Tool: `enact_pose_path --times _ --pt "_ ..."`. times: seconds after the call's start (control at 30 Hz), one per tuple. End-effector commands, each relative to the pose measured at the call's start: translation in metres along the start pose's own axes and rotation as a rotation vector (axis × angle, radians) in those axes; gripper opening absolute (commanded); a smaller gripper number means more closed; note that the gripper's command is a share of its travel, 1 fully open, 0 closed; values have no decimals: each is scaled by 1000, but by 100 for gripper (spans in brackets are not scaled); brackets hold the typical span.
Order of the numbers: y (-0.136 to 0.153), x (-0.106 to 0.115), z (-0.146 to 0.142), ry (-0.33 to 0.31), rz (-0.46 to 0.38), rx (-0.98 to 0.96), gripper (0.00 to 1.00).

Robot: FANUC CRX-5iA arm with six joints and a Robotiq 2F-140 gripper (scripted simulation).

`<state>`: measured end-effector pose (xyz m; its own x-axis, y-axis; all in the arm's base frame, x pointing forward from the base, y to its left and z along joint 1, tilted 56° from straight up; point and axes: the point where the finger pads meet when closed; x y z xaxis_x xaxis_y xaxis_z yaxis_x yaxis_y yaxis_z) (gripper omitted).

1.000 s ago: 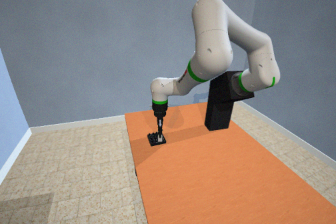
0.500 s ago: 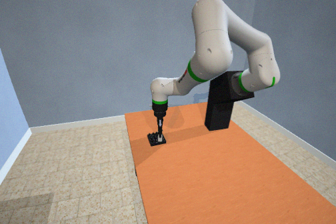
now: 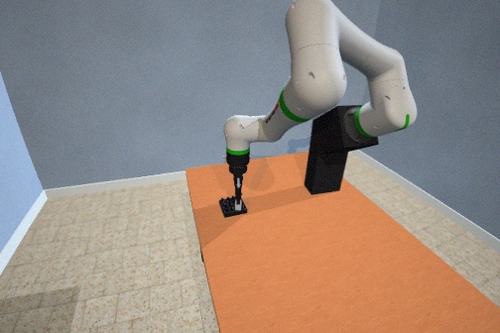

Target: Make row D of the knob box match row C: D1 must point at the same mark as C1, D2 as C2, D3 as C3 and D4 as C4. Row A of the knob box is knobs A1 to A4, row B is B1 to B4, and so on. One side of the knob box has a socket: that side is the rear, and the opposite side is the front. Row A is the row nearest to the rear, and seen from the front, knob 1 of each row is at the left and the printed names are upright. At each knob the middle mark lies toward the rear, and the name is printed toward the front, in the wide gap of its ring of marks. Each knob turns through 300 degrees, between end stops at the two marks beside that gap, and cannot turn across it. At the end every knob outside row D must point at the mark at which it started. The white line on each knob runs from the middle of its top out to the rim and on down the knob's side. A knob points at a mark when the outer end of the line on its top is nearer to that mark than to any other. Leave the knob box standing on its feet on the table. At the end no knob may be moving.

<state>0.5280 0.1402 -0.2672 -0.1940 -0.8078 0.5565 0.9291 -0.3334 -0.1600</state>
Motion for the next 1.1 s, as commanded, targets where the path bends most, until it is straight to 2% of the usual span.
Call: enact_pose_path --times 0.0,0.67,1.07 --pt "0 0 0 0 0 0 5" --pt "0 0 0 0 0 -5 5" --pt "0 0 0 0 0 -80 5"
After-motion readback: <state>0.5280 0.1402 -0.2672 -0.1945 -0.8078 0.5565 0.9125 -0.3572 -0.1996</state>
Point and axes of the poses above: the point where the finger pads meet when closed, its own x axis back along the fingers, its own z axis across the jaws, y = z × x, and after that the axes turned 2 degrees about -x, right-handed
